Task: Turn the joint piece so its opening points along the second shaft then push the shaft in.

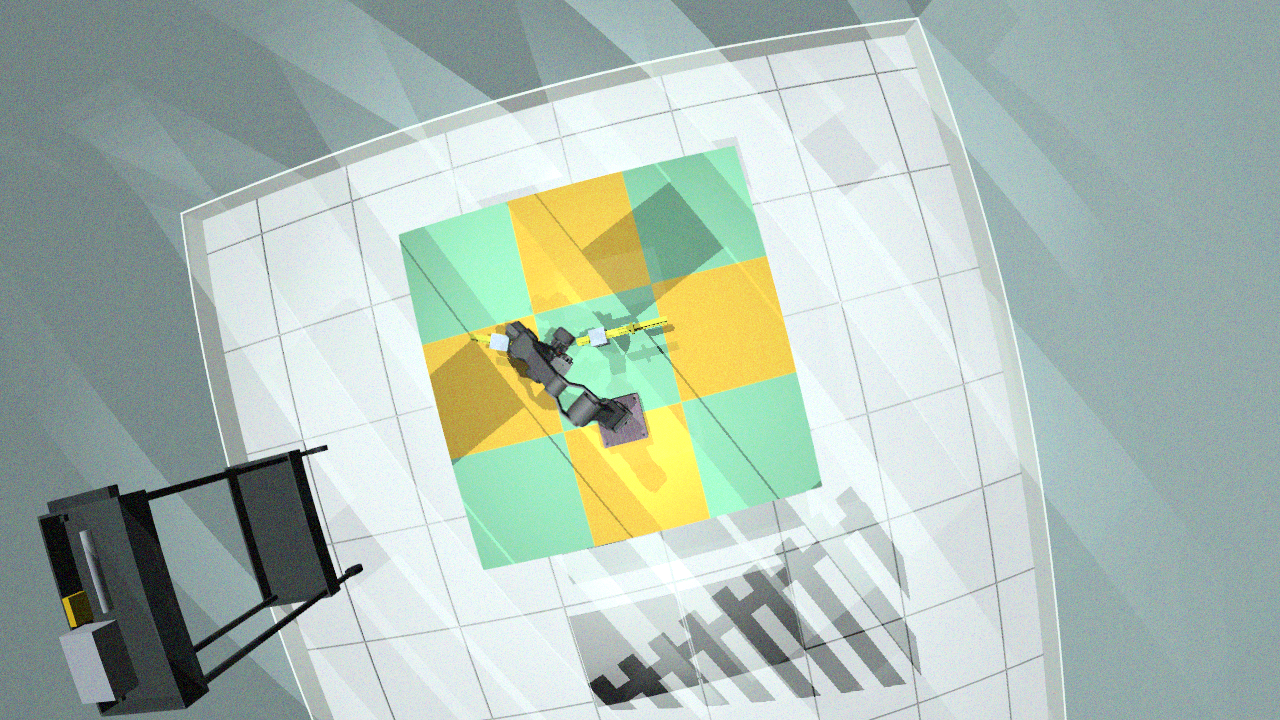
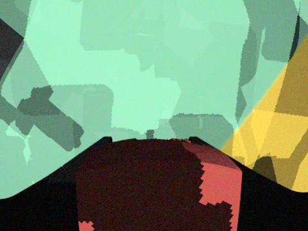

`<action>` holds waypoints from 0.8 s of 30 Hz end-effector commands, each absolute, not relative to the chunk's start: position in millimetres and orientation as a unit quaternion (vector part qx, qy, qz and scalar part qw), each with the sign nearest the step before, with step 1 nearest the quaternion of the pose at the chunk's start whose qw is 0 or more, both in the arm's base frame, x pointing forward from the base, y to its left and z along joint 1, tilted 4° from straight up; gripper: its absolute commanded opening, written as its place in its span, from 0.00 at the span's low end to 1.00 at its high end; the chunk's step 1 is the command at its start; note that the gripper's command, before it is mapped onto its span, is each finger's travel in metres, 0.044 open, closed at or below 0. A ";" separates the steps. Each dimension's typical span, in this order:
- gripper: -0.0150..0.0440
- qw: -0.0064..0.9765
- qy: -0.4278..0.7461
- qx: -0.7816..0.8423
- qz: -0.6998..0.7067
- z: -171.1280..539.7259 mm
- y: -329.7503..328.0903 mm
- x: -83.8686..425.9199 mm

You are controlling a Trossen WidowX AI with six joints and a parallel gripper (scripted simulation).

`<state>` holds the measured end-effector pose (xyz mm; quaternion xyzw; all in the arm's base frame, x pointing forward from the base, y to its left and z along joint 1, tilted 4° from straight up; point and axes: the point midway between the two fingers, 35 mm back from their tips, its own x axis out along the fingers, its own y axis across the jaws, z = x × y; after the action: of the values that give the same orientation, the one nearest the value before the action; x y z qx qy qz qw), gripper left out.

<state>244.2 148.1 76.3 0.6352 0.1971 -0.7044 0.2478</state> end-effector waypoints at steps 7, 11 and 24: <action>0.56 0.247 0.197 0.635 -0.705 75.9 148.1 244.2; 0.56 0.247 0.197 0.635 -0.705 75.9 148.1 244.2; 0.41 0.248 0.197 0.635 -0.704 76.3 148.1 244.2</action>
<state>244.2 148.1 76.3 0.6352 0.1971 -0.7044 0.2478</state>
